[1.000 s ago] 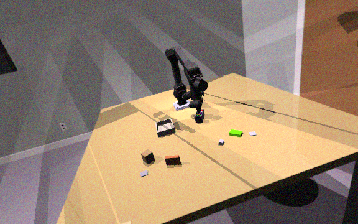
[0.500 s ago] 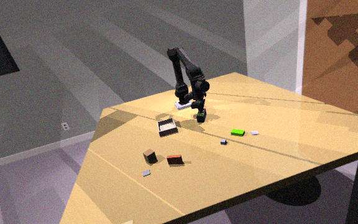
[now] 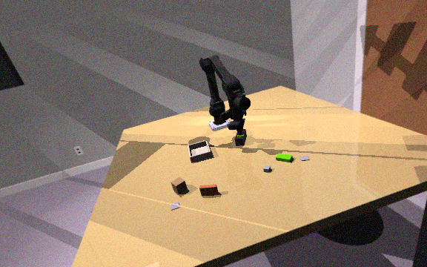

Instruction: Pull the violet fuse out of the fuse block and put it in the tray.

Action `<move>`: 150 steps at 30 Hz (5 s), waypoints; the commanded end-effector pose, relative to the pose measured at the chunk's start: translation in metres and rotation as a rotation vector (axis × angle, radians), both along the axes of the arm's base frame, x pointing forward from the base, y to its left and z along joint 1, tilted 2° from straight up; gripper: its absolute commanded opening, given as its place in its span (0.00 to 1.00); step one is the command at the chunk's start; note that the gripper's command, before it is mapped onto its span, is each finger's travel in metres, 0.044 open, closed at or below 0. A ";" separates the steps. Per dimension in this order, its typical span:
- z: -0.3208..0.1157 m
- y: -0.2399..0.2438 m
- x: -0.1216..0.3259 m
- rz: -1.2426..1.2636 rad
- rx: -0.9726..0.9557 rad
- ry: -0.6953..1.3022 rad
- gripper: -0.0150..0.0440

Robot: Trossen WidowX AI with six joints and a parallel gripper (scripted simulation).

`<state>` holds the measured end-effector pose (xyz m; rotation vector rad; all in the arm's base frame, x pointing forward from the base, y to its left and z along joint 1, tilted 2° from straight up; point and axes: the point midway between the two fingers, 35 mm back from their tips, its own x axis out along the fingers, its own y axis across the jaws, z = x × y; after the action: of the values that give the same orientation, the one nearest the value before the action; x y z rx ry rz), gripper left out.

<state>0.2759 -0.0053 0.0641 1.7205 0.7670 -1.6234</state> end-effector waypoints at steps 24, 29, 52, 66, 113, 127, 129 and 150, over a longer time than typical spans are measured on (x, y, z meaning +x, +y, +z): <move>0.008 0.000 0.000 0.000 -0.001 0.000 0.25; 0.011 0.000 0.000 0.000 -0.001 0.000 0.25; 0.022 0.000 -0.001 0.000 -0.002 0.001 0.25; 0.029 0.000 -0.001 0.000 -0.003 0.001 0.25; 0.062 -0.040 0.002 0.000 -0.008 0.003 0.25; 0.064 -0.110 -0.002 0.000 -0.014 0.004 0.25; 0.064 -0.121 -0.004 0.000 -0.015 0.004 0.25; 0.065 -0.218 -0.044 0.000 -0.026 0.006 0.25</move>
<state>0.2370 -0.2135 0.1301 1.6986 0.7362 -1.6369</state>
